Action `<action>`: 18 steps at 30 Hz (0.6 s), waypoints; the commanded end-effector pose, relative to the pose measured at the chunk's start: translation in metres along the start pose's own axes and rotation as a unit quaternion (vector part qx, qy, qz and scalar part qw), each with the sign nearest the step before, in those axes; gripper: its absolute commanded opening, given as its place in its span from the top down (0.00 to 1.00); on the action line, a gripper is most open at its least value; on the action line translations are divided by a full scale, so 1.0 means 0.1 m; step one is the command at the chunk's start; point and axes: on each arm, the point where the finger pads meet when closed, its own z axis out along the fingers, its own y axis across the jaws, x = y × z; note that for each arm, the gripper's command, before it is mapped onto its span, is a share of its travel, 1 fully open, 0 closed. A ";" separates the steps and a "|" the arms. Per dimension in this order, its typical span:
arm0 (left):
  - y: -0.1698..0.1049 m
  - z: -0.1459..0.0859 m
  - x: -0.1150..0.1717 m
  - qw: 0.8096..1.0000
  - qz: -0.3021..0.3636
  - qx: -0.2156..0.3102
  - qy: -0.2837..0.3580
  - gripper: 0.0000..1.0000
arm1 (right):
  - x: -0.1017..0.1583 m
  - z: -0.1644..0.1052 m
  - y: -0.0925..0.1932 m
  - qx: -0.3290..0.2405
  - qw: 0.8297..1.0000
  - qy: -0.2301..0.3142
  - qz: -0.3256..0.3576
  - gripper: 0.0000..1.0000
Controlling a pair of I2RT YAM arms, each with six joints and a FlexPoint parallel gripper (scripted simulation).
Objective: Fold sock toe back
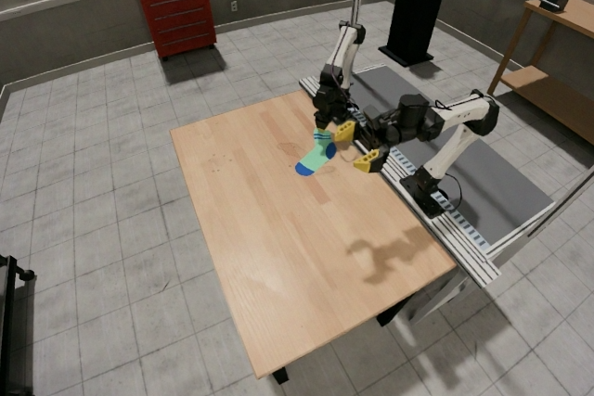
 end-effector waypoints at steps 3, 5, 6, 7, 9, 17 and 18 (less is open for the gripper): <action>0.01 -0.02 -0.06 1.000 -0.001 -0.001 -0.008 0.00 | 0.05 -0.01 0.10 -0.004 1.000 -0.003 -0.001 0.95; 0.01 -0.02 -0.06 1.000 -0.001 -0.001 -0.008 0.00 | 0.07 -0.01 0.14 -0.006 1.000 -0.006 -0.012 0.95; 0.01 -0.02 -0.06 1.000 -0.001 -0.001 -0.008 0.00 | 0.08 -0.01 0.17 -0.007 1.000 -0.006 -0.013 0.95; 0.01 -0.02 -0.06 1.000 -0.001 -0.001 -0.008 0.00 | 0.09 -0.02 0.18 -0.007 1.000 -0.006 -0.013 0.95; 0.01 -0.02 -0.06 1.000 -0.001 -0.001 -0.008 0.00 | 0.12 -0.02 0.21 -0.007 1.000 -0.006 -0.013 0.95; 0.01 -0.02 -0.06 1.000 -0.001 -0.001 -0.008 0.00 | 0.16 -0.02 0.20 -0.008 1.000 0.000 -0.004 0.95; 0.01 -0.02 -0.06 1.000 -0.001 -0.001 -0.008 0.00 | 0.16 -0.02 0.20 -0.008 1.000 0.000 -0.004 0.95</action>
